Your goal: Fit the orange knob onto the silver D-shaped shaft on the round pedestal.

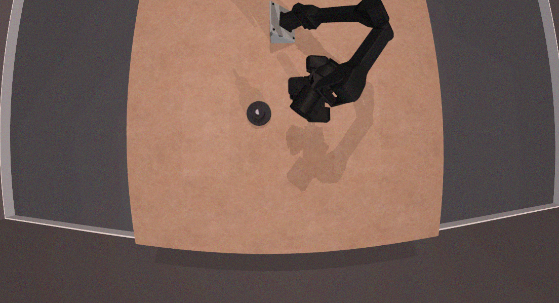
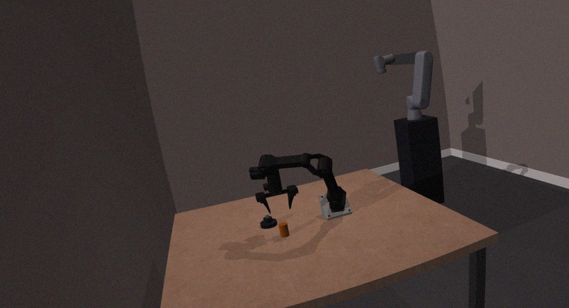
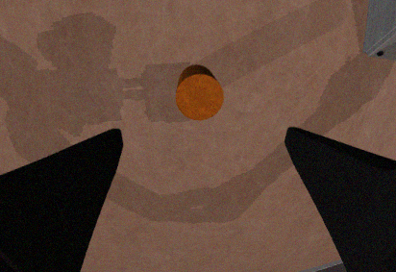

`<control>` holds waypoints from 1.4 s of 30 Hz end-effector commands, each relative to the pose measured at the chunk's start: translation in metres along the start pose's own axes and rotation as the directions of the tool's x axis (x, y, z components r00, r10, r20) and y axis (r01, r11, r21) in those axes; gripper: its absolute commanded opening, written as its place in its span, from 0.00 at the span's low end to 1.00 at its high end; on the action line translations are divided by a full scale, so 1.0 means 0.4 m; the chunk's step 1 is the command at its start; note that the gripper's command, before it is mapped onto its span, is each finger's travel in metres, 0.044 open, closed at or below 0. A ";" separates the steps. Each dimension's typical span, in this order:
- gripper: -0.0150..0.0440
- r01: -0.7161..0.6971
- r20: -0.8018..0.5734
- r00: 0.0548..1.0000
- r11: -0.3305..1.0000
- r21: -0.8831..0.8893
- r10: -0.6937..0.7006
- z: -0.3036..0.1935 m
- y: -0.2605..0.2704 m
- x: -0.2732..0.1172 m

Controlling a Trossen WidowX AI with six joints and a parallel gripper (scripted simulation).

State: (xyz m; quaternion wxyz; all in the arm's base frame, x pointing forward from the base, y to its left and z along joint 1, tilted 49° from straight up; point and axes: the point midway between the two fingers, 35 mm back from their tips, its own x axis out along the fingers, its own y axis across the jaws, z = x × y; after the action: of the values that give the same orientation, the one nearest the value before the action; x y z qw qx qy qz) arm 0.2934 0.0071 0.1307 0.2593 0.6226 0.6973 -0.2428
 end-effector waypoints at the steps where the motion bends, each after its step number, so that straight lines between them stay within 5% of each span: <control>1: 1.00 0.001 0.005 1.000 0.986 -0.167 -0.001 0.001 0.000 0.001; 42: 1.00 0.001 0.010 1.000 0.985 -0.171 0.001 0.004 0.005 0.193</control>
State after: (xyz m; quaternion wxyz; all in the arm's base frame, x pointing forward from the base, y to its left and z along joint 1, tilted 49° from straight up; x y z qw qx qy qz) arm 0.2887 0.0601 0.0808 0.3173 0.5946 0.7154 -0.1843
